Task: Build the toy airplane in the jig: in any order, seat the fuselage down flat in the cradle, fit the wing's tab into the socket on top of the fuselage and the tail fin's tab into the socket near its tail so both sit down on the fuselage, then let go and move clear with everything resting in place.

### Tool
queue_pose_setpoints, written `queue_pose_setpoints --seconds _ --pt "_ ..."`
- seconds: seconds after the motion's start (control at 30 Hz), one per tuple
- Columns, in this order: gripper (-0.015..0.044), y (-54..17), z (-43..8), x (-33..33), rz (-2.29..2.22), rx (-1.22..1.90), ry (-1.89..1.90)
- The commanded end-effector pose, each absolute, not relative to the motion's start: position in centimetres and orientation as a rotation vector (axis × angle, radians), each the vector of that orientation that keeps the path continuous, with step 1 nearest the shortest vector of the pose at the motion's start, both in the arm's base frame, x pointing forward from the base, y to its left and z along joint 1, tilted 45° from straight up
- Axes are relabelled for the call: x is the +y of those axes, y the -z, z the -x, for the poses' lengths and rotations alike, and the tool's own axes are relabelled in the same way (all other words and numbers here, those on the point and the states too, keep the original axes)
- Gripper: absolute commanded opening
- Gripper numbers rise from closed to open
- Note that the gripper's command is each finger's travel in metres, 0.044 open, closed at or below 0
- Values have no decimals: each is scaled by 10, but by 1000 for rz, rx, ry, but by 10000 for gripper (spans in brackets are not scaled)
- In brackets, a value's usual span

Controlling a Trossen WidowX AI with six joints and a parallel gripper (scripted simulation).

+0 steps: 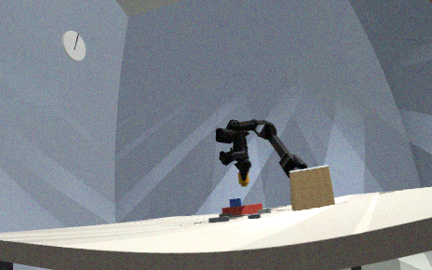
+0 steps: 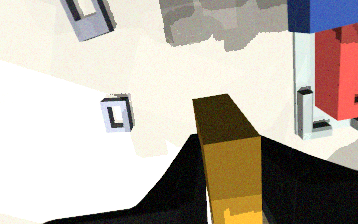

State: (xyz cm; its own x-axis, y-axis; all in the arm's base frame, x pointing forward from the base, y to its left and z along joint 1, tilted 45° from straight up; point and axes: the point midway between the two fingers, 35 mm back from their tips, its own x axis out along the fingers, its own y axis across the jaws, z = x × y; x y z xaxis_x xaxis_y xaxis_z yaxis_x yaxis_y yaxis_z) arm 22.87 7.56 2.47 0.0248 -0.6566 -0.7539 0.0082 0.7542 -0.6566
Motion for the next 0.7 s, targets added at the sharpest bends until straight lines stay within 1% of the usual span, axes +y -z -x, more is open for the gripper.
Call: queue_pose_setpoints --seconds 0.0,0.67 --pt "0 -31 -229 65 573 1470 548" --pt "0 -63 -228 8 610 1475 533"
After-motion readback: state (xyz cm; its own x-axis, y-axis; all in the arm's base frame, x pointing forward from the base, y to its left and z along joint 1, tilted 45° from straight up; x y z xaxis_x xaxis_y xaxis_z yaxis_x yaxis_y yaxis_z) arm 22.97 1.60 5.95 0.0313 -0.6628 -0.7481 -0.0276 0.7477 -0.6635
